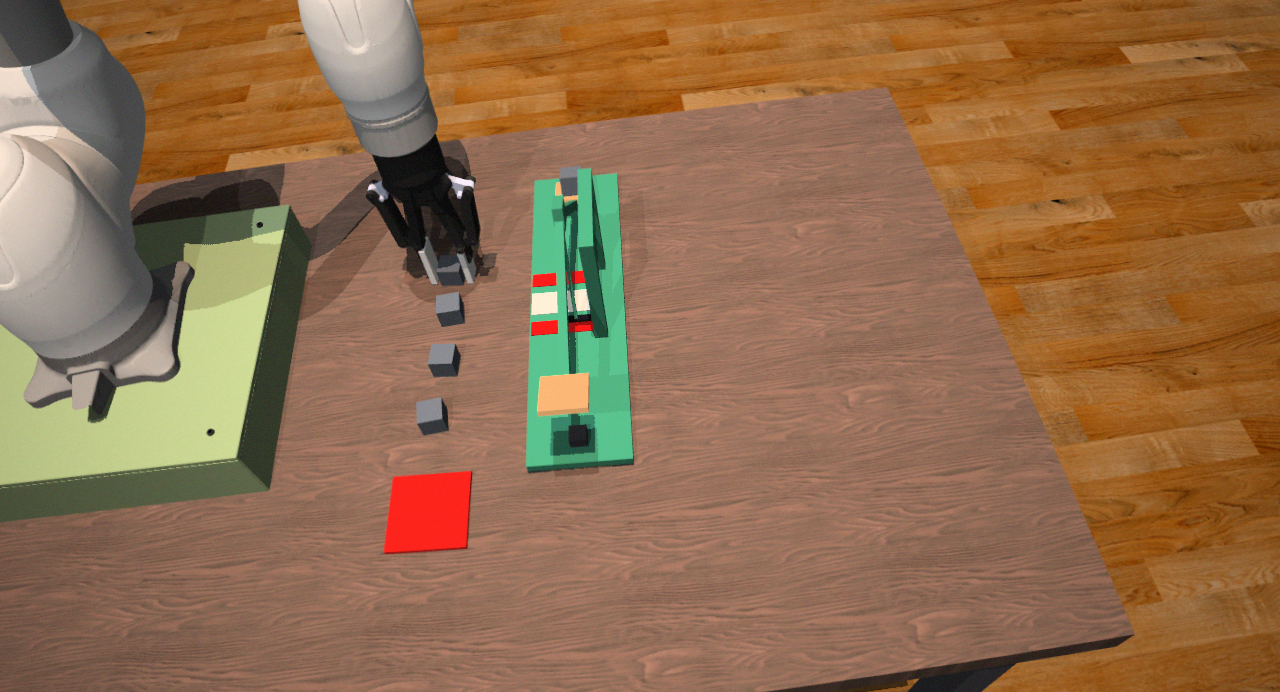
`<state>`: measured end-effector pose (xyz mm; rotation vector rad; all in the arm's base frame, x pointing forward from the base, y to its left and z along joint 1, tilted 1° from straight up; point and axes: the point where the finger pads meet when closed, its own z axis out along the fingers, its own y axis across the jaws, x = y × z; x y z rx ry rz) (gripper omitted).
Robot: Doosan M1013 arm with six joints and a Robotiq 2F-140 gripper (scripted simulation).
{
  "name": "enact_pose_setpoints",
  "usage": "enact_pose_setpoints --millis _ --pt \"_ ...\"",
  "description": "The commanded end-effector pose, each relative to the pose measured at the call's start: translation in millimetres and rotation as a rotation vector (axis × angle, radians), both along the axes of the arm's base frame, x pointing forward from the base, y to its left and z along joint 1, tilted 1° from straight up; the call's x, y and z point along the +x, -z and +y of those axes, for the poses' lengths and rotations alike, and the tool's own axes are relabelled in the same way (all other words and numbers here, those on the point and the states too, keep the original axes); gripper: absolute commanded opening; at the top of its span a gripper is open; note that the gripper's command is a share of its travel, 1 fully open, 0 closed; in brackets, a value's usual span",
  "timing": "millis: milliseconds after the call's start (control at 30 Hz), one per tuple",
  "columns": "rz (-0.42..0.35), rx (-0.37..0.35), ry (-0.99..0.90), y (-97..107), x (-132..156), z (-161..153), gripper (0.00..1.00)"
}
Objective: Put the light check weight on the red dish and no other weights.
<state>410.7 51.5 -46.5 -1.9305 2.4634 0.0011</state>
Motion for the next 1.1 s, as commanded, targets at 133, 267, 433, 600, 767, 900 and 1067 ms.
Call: enact_pose_setpoints --millis 133,267,433,600,767,900,1067 --pt "0.0 0.0 0.0 -0.1 0.0 0.1 0.35" --pt "0.0 0.0 0.0 -0.1 0.0 0.1 0.35" --pt "0.0 0.0 0.0 -0.1 0.0 0.1 0.35" --pt "0.0 0.0 0.0 -0.1 0.0 0.1 0.35" --pt "0.0 0.0 0.0 -0.1 0.0 0.1 0.24" --pt "0.0 0.0 0.0 -0.1 0.0 0.1 0.24" --pt "0.0 0.0 0.0 -0.1 0.0 0.1 0.24"
